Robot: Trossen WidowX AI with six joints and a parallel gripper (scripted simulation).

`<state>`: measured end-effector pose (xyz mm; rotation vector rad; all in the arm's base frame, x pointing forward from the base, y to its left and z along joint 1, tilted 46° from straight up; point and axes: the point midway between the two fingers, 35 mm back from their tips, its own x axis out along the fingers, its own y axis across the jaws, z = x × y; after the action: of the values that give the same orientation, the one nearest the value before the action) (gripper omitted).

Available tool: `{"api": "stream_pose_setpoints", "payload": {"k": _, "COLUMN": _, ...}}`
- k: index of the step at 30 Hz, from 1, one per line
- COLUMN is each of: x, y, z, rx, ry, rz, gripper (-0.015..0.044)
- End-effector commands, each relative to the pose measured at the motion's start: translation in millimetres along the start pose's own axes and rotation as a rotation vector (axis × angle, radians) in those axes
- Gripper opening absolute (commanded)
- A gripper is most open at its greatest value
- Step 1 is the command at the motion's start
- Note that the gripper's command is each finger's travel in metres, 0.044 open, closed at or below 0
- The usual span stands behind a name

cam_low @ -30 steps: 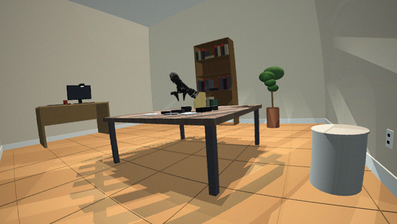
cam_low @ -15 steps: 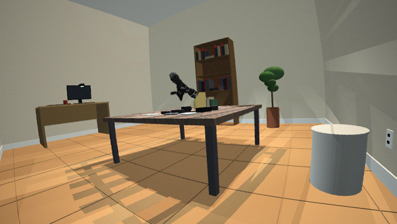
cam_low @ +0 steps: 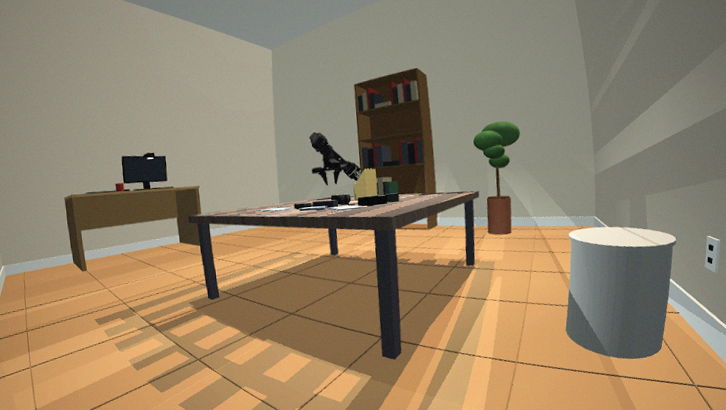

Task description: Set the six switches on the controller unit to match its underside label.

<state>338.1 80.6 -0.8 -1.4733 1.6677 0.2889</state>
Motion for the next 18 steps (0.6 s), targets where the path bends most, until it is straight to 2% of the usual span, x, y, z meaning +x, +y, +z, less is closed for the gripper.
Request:
{"api": "stream_pose_setpoints", "payload": {"k": 1, "x": 0.0, "y": -0.1, "z": 0.0, "rx": 0.0, "ry": 0.0, "rz": -0.001, "gripper": 0.0341}}
{"api": "stream_pose_setpoints", "payload": {"k": 5, "x": 0.0, "y": -0.1, "z": 0.0, "rx": 0.0, "ry": 0.0, "rz": -0.001, "gripper": 0.044}}
{"api": "stream_pose_setpoints", "payload": {"k": 7, "x": 0.0, "y": -0.1, "z": 0.0, "rx": 0.0, "ry": 0.0, "rz": -0.001, "gripper": 0.044}}
{"api": "stream_pose_setpoints", "payload": {"k": 9, "x": -10.4, "y": -0.1, "z": 0.9, "rx": 0.0, "ry": -0.001, "rz": 0.0, "gripper": 0.0387}}
{"api": "stream_pose_setpoints", "payload": {"k": 14, "x": -77.3, "y": 5.6, "z": -0.8, "rx": -0.001, "ry": -0.001, "rz": 0.002, "gripper": 0.0256}}
{"api": "stream_pose_setpoints", "payload": {"k": 18, "x": -80.0, "y": 6.0, "z": -1.2, "rx": -0.001, "ry": -0.001, "rz": 0.002, "gripper": 0.0151}}
